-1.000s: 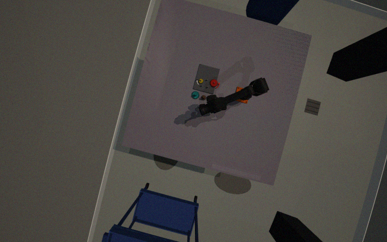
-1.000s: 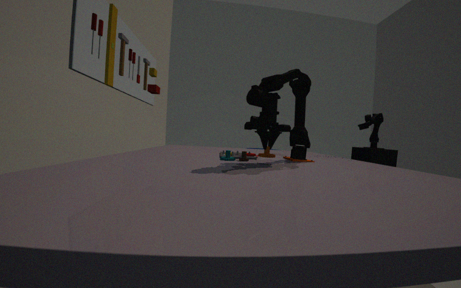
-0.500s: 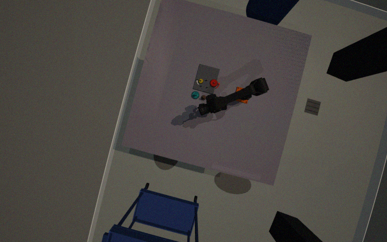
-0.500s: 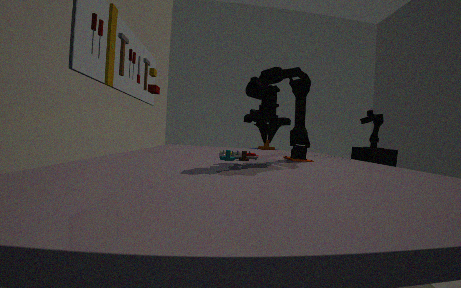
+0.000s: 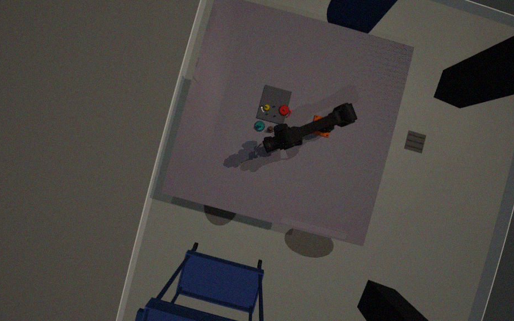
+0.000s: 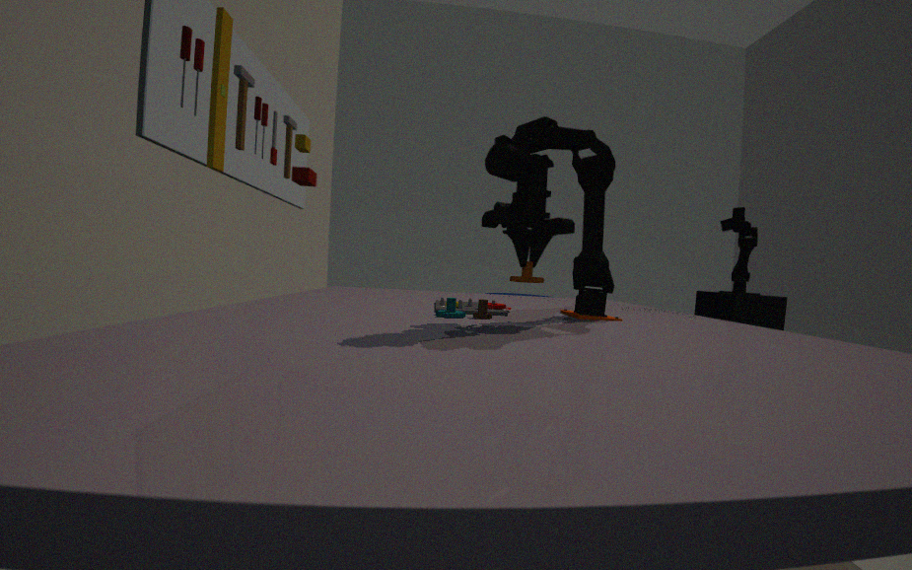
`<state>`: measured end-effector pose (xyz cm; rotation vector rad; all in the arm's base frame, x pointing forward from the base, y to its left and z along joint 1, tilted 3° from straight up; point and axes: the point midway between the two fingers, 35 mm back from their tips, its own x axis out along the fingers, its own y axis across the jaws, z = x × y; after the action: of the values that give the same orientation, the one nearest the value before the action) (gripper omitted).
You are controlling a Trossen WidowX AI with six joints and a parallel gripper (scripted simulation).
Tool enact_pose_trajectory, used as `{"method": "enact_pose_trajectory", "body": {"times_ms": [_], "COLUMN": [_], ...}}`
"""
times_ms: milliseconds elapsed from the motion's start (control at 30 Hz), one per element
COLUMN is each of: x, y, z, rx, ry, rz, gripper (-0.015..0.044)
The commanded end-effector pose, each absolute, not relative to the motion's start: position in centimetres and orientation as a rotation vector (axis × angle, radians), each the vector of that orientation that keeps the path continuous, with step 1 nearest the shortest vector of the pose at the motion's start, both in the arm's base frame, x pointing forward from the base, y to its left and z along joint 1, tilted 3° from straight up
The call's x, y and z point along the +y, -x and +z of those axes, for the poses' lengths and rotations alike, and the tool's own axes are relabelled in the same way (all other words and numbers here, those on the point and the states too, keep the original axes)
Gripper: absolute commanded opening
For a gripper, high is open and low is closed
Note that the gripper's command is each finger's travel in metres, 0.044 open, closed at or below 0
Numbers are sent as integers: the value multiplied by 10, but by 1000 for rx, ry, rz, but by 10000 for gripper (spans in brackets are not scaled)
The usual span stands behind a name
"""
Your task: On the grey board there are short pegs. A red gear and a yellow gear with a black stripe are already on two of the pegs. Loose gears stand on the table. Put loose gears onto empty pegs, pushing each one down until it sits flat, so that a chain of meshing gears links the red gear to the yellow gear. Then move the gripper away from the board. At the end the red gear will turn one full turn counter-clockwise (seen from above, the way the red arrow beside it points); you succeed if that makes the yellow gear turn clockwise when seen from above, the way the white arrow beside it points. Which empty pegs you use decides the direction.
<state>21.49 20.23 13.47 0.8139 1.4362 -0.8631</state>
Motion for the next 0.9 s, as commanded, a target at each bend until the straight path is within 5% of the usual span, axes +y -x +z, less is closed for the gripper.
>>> {"method": "enact_pose_trajectory", "body": {"times_ms": [0, 867], "x": [203, 198], "y": [-217, -215], "z": [146, 192], "rx": [1430, 1430], "ry": [-821, -821], "rz": [-848, -851], "gripper": [0, 0]}}
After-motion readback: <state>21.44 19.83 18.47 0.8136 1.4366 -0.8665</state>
